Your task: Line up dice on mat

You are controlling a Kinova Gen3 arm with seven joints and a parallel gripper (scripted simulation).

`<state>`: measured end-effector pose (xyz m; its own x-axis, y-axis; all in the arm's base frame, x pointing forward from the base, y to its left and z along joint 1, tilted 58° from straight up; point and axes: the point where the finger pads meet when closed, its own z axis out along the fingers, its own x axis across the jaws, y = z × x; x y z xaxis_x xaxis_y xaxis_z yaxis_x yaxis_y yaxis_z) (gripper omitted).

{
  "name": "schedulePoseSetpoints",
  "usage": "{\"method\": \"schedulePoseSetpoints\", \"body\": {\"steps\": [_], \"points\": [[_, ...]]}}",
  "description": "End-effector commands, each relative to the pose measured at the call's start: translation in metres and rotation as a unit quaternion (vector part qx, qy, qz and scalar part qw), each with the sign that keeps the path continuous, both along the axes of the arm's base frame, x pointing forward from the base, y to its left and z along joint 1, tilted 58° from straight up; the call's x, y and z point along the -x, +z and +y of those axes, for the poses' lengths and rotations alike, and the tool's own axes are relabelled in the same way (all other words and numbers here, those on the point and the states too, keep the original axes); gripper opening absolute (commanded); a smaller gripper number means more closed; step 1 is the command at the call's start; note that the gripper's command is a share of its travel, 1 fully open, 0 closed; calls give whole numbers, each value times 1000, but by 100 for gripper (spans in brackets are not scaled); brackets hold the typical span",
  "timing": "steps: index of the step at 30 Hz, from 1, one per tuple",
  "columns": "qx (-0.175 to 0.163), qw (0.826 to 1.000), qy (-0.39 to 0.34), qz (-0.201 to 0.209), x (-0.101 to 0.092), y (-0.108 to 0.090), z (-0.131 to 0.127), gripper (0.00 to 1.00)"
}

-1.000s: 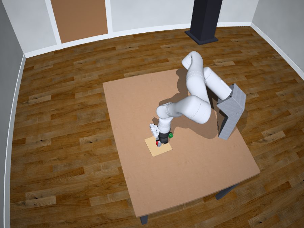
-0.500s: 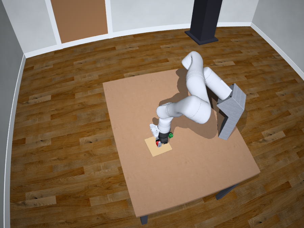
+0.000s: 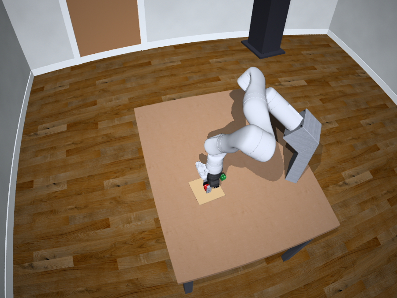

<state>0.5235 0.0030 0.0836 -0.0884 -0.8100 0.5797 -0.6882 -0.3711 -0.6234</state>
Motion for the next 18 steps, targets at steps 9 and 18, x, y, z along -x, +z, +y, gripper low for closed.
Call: {"method": "schedulePoseSetpoints", "body": {"steps": [9,18], "points": [[0,1000,0,0,10,8,7,79],[0,1000,0,0,45,33,29,79]]}}
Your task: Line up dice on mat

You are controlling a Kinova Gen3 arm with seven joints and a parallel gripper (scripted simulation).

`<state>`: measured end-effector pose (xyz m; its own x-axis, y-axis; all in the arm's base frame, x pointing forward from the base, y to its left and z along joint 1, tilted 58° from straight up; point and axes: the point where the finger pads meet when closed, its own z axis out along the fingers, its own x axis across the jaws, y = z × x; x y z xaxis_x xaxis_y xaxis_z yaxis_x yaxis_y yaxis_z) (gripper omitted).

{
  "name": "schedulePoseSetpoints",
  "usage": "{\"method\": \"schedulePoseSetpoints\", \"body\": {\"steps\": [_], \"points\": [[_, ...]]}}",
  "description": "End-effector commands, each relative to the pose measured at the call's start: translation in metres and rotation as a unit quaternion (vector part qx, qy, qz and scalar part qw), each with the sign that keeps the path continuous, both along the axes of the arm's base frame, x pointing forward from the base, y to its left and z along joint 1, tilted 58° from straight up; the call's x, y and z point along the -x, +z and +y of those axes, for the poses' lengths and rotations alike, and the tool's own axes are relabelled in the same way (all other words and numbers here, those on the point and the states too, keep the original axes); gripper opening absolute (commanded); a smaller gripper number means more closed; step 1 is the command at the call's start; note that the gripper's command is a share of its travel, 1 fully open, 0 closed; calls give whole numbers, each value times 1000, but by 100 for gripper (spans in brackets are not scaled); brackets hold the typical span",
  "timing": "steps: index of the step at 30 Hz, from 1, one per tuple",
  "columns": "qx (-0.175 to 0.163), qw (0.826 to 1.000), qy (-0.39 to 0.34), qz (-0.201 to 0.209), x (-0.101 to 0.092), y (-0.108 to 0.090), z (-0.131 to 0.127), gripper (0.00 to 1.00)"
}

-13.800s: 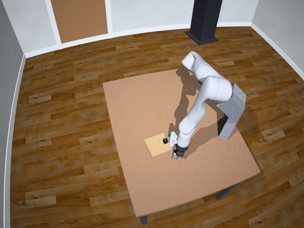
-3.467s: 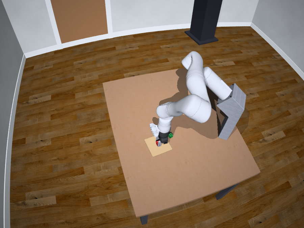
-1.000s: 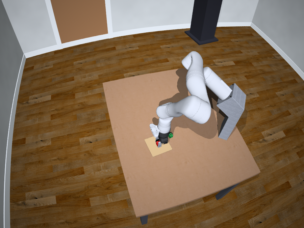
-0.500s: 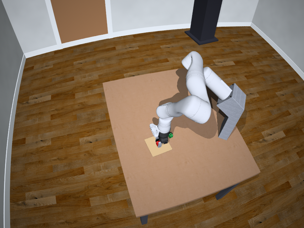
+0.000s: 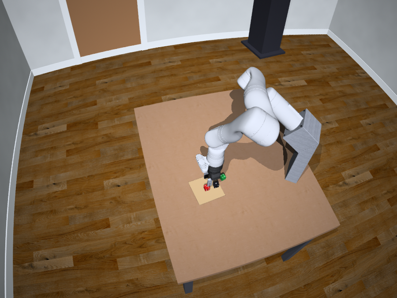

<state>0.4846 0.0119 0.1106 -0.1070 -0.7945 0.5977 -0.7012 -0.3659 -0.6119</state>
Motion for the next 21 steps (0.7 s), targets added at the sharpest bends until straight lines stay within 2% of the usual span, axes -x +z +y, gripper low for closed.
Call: {"method": "schedulePoseSetpoints", "body": {"steps": [1,9,15,16,21], "points": [[-11,1000,14,-3,9,8,22,79],[-11,1000,14,-3,23,19,31,79],[-11,1000,14,-3,26,21,32,79],[-11,1000,14,-3,26,21,32,100],[-11,1000,14,-3,26,21,32,100]]}}
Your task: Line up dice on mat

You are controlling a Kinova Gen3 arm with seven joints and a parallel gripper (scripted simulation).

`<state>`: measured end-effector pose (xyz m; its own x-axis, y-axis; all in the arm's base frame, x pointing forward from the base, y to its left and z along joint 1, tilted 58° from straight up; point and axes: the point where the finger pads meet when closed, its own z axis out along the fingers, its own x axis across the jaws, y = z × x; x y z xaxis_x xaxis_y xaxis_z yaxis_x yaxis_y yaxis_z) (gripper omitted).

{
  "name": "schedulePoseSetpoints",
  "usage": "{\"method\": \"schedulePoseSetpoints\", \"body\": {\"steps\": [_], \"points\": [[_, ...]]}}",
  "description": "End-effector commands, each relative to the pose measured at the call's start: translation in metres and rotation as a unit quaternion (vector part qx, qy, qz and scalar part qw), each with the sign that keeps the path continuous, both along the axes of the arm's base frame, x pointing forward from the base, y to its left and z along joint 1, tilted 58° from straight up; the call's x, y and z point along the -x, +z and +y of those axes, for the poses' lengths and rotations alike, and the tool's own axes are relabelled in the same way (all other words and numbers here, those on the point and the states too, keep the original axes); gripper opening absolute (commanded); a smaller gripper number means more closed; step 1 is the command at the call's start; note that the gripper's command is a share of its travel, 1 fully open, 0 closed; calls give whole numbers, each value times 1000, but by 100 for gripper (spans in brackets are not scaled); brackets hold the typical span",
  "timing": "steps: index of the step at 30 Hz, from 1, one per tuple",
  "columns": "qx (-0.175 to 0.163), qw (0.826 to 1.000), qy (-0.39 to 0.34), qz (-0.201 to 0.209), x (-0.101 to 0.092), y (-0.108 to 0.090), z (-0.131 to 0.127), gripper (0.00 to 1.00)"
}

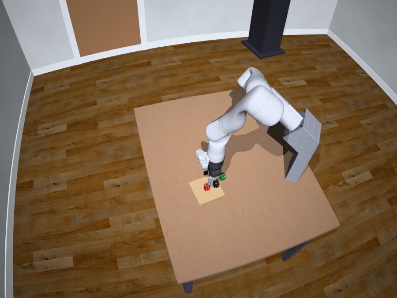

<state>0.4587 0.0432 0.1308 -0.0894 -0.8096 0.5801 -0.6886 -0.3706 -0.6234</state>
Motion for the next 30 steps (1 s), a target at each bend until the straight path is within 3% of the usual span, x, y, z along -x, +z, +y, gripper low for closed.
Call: {"method": "schedulePoseSetpoints", "body": {"steps": [1,21,30], "points": [[0,1000,1,0,0,0,1,100],[-2,1000,0,-1,0,0,1,100],[-38,999,-20,-20,0,-1,0,100]]}}
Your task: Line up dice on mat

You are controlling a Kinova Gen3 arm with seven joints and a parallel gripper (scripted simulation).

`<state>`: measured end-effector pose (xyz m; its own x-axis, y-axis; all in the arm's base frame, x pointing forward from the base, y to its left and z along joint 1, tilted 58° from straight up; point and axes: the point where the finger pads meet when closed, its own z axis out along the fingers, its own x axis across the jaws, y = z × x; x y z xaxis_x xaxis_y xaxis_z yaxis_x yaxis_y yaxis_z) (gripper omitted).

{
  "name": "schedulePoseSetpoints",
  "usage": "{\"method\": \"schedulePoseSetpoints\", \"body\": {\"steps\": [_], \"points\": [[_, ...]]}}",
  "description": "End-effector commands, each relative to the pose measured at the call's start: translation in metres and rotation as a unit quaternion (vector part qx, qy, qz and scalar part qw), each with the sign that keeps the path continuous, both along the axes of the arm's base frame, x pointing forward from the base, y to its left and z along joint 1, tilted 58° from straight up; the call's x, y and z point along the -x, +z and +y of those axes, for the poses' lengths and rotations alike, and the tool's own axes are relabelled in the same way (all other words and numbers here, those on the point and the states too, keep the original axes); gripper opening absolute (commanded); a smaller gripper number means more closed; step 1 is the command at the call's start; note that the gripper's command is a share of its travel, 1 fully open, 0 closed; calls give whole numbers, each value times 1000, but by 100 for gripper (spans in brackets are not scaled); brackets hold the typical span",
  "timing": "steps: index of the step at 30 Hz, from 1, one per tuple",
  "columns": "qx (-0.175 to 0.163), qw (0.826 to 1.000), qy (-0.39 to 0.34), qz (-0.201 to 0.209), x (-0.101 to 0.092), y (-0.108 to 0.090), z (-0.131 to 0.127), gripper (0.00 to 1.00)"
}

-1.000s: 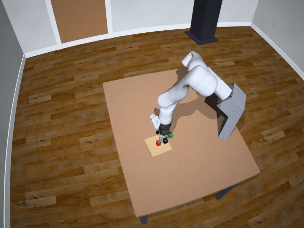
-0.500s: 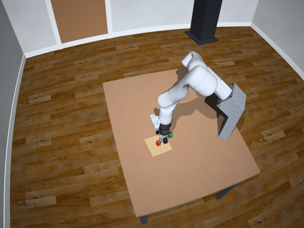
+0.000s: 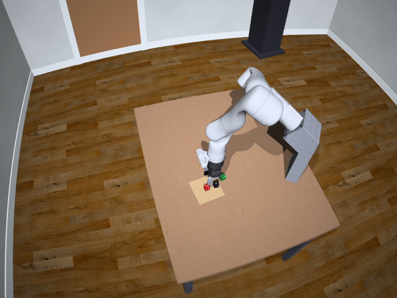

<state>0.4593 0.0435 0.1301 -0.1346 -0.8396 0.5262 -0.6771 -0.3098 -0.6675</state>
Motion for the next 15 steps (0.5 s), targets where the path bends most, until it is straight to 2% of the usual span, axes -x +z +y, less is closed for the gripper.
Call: {"method": "schedulePoseSetpoints", "body": {"steps": [1,3,5,7,11,15], "points": [[-15,1000,-9,-7,0,-1,-1,100],[-33,999,-19,-17,0,-1,-2,100],[-33,999,-19,-17,0,-1,-2,100],[-55,998,-32,-28,0,-2,-3,100],[-107,991,-63,-56,0,-4,-5,100],[-172,975,-103,-91,1,-6,-9,100]]}}
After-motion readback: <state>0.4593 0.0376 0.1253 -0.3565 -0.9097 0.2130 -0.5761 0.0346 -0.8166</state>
